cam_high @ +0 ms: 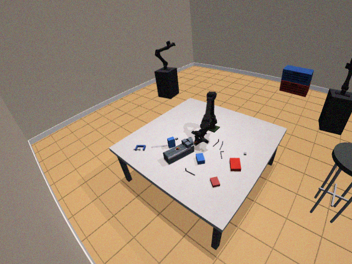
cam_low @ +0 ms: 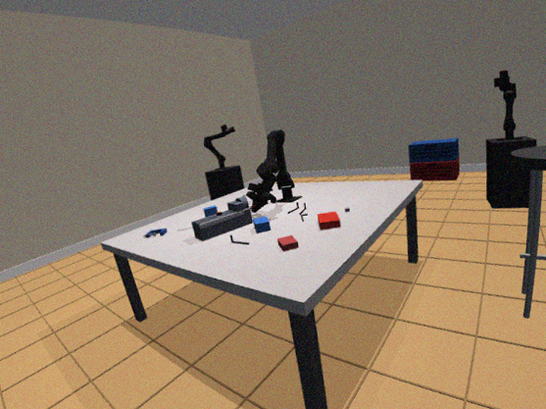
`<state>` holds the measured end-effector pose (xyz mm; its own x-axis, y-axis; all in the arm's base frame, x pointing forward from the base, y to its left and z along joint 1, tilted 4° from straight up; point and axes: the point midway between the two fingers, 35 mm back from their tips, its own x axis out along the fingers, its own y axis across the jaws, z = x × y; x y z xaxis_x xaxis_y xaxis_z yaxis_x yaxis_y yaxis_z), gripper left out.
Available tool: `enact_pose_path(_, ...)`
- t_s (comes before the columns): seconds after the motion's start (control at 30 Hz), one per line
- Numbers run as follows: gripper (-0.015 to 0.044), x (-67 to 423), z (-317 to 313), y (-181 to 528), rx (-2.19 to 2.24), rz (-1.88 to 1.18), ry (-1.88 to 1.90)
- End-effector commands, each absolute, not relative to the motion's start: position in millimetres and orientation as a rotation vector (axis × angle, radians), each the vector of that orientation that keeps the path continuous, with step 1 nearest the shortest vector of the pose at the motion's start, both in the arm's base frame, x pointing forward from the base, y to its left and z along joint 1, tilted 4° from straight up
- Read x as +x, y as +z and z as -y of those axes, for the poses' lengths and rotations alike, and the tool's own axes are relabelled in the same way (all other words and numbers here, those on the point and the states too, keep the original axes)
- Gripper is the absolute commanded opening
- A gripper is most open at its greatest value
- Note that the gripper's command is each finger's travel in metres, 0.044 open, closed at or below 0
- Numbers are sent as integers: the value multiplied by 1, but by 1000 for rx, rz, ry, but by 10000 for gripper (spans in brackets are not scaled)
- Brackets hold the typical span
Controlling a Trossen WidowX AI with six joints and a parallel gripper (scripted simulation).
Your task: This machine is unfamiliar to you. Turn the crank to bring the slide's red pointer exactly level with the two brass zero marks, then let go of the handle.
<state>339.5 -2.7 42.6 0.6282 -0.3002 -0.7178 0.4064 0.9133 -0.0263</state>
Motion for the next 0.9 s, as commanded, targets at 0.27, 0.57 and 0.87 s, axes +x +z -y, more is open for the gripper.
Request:
enact_pose_path(0.27, 0, 336, 11, 37, 137, -806, -430)
enact_pose_path(0.57, 0, 335, 13, 37, 137, -806, -430)
enact_pose_path(0.87, 0, 334, 15, 36, 136, -806, -430)
